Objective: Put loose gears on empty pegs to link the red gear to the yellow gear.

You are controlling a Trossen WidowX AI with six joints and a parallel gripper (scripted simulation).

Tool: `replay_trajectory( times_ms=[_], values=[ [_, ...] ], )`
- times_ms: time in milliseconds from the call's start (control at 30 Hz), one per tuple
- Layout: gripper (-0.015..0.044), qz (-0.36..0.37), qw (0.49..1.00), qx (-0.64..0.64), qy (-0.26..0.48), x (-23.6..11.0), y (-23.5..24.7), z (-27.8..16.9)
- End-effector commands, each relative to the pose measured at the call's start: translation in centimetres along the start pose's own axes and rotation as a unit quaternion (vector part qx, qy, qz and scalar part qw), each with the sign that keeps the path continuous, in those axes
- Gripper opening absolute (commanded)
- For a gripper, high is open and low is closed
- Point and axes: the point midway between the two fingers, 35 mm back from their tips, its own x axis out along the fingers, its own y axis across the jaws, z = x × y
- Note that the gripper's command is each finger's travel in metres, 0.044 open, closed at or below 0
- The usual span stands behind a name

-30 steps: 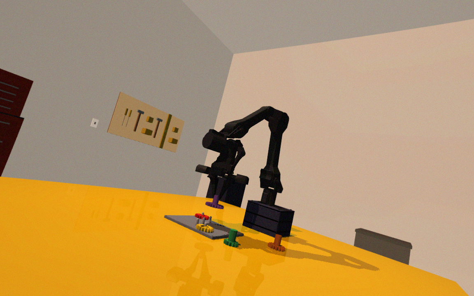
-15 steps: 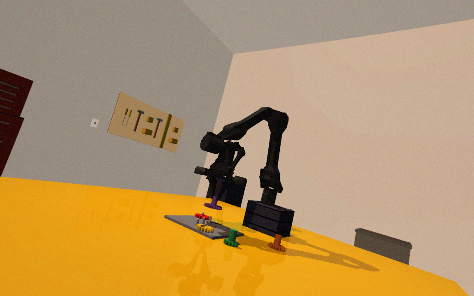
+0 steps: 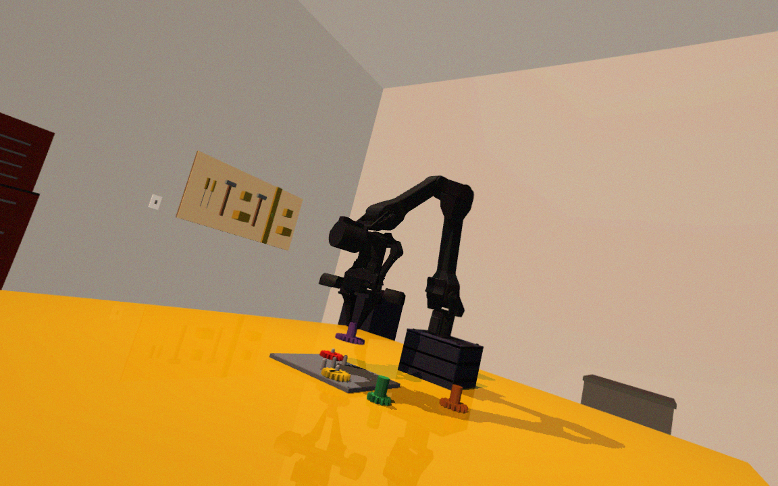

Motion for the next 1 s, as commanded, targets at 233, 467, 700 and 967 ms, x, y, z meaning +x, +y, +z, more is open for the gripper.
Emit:
replay_trajectory(
  times_ms=[233,467,700,967],
  values=[
    [0.0,0.002,0.999,-0.048,-0.001,0.9,0.1,0.0],
    [0.0,0.002,0.998,-0.069,-0.001,2.0,0.1,0.0],
    [0.0,0.002,0.999,-0.042,-0.001,3.0,0.1,0.1],
    [0.0,0.002,1.0,0.023,-0.001,4.3,0.1,0.0]
  ],
)
